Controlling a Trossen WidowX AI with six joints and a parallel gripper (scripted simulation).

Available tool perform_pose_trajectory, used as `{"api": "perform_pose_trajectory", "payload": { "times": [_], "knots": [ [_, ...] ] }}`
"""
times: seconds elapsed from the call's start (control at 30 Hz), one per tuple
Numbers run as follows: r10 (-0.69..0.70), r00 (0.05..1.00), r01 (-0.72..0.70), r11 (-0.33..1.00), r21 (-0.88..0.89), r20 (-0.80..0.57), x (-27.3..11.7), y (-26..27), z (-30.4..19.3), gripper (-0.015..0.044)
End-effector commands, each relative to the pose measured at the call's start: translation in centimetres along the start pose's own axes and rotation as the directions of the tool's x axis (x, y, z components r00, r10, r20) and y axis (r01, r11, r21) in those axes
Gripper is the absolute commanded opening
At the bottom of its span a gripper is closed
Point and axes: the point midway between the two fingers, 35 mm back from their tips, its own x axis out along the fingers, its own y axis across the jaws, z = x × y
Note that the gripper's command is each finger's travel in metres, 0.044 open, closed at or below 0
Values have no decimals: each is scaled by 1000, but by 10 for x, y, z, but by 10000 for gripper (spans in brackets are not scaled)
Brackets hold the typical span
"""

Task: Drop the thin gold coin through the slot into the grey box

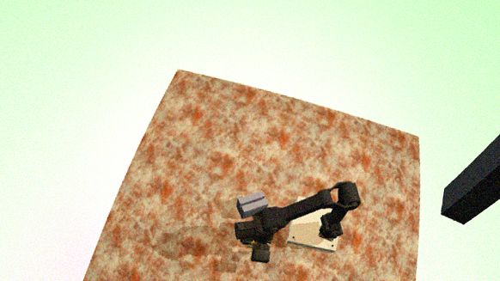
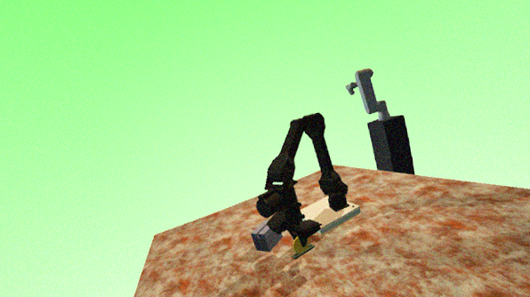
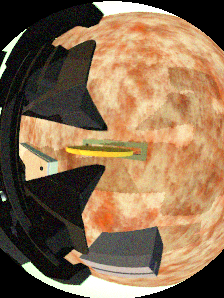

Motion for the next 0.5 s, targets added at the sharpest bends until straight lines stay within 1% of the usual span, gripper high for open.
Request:
{"api": "perform_pose_trajectory", "payload": {
  "times": [0.0,0.4,0.47],
  "knots": [
    [-4,1000,4,1000,5,1,6,-1,0,161],
    [-4,1000,4,1000,5,1,22,-1,-2,161],
    [-4,1000,4,1000,5,1,22,-1,-2,108]
  ]
}}
